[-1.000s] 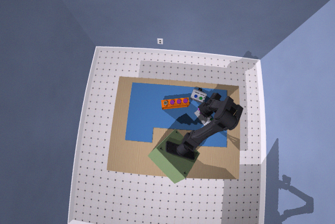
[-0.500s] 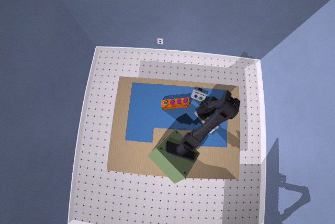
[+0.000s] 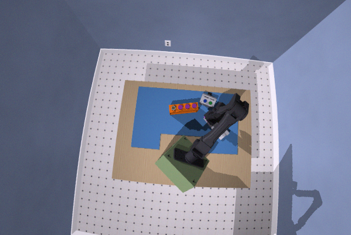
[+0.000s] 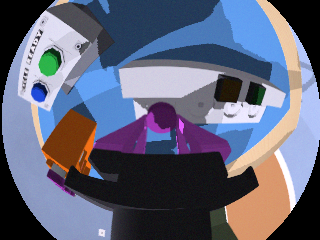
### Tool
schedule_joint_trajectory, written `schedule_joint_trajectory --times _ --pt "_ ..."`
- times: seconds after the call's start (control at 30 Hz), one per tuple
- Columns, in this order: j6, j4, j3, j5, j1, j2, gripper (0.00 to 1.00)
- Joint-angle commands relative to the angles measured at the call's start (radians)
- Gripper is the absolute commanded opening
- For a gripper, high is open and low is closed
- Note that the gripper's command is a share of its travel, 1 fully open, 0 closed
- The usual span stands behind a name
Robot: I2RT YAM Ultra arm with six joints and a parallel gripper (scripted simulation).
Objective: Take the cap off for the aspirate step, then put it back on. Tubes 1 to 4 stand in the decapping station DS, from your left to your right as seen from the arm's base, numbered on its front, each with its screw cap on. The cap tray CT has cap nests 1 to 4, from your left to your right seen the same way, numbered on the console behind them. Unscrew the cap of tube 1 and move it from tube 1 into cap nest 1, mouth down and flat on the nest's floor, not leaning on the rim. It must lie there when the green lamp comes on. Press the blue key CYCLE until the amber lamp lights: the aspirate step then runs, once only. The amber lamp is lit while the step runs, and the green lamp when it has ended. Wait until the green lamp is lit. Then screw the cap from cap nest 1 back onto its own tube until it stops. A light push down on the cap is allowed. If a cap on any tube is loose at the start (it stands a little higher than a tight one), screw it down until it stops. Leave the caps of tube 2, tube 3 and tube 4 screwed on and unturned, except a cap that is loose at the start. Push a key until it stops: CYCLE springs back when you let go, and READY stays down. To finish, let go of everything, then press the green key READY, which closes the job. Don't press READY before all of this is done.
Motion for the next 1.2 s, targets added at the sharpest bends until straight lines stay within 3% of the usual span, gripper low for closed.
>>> schedule_joint_trajectory --times 0.0,1.17 --pt "-0.002 0.021 0.006 -0.001 0.001 -0.007 0.0" --pt "-0.005 0.027 0.015 -0.003 -0.003 0.008 0.0"
